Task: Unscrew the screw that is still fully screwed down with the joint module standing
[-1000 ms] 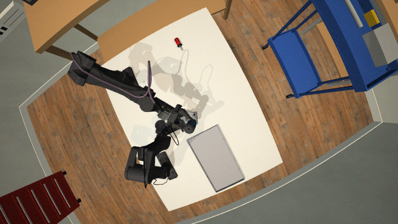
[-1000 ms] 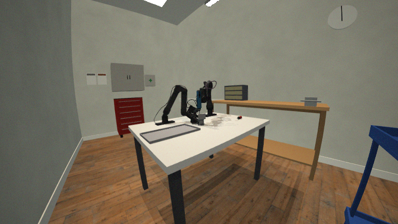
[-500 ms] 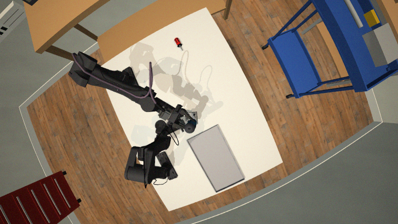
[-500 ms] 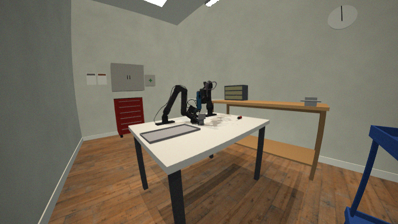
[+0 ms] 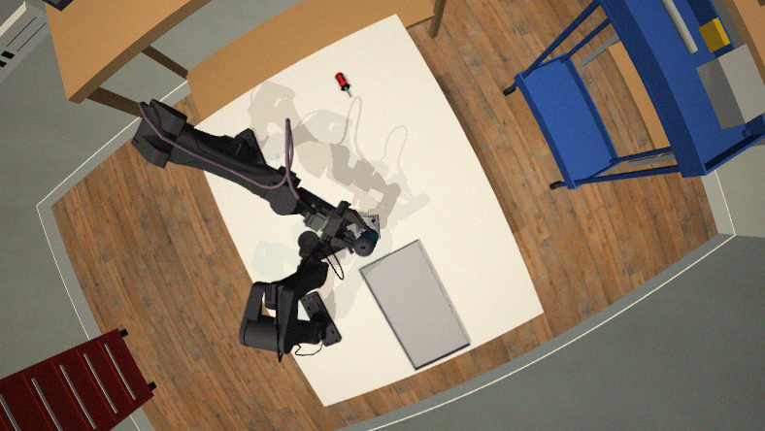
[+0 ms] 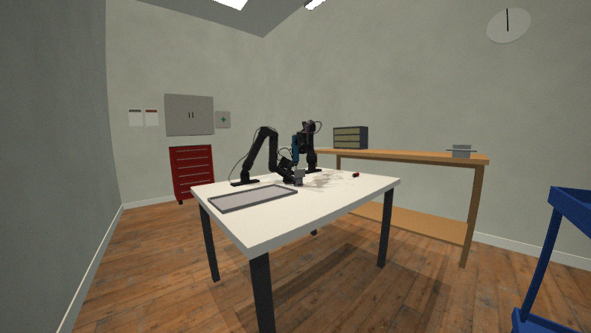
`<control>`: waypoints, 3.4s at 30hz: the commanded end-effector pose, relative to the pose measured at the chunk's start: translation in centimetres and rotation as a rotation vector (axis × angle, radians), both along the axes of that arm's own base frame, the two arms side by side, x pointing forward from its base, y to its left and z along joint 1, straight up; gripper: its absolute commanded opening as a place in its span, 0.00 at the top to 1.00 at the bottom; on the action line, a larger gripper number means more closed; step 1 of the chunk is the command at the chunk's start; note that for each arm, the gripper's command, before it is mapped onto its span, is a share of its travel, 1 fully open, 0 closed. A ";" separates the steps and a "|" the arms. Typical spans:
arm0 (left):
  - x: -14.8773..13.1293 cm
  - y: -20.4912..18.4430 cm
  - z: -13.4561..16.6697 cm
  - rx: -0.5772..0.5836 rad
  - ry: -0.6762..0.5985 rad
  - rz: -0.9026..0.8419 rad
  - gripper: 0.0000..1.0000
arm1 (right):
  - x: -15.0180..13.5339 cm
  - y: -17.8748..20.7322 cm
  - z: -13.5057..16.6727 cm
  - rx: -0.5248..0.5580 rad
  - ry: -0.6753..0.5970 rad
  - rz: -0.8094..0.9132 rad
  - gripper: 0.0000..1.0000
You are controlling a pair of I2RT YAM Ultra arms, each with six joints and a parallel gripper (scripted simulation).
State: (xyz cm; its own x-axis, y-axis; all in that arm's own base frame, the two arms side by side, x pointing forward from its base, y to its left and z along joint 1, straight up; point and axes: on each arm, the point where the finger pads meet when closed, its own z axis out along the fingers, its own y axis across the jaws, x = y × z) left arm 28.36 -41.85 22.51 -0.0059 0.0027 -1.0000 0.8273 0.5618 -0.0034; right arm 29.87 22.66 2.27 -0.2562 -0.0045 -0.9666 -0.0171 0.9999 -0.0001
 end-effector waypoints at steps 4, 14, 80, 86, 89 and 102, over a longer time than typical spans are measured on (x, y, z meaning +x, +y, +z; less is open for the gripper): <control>0.2 0.2 5.0 -0.136 -0.088 0.000 0.58 | 0.2 0.2 0.5 0.019 -0.012 -0.002 0.41; 0.3 0.3 5.2 -0.138 -0.089 0.003 0.58 | 0.2 0.2 0.5 0.019 -0.012 -0.002 0.41; 0.1 0.1 4.1 -0.134 -0.085 0.000 0.58 | 0.2 0.2 0.5 0.019 -0.012 -0.002 0.41; 0.0 0.2 3.6 -0.126 -0.080 0.000 0.58 | 0.2 0.2 0.5 0.019 -0.012 -0.002 0.41; 0.0 0.2 3.3 -0.122 -0.077 0.000 0.58 | 0.2 0.2 0.5 0.019 -0.012 -0.002 0.41; -0.1 0.3 4.0 -0.136 -0.088 -0.001 0.58 | 0.2 0.2 0.5 0.019 -0.012 -0.002 0.41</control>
State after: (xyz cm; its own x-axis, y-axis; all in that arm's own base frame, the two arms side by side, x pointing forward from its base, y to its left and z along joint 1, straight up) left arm 28.45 -41.80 21.42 -0.0067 0.0030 -1.0000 0.8271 0.5621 -0.0038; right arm 29.87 22.66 2.27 -0.2562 -0.0045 -0.9666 -0.0171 0.9999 -0.0001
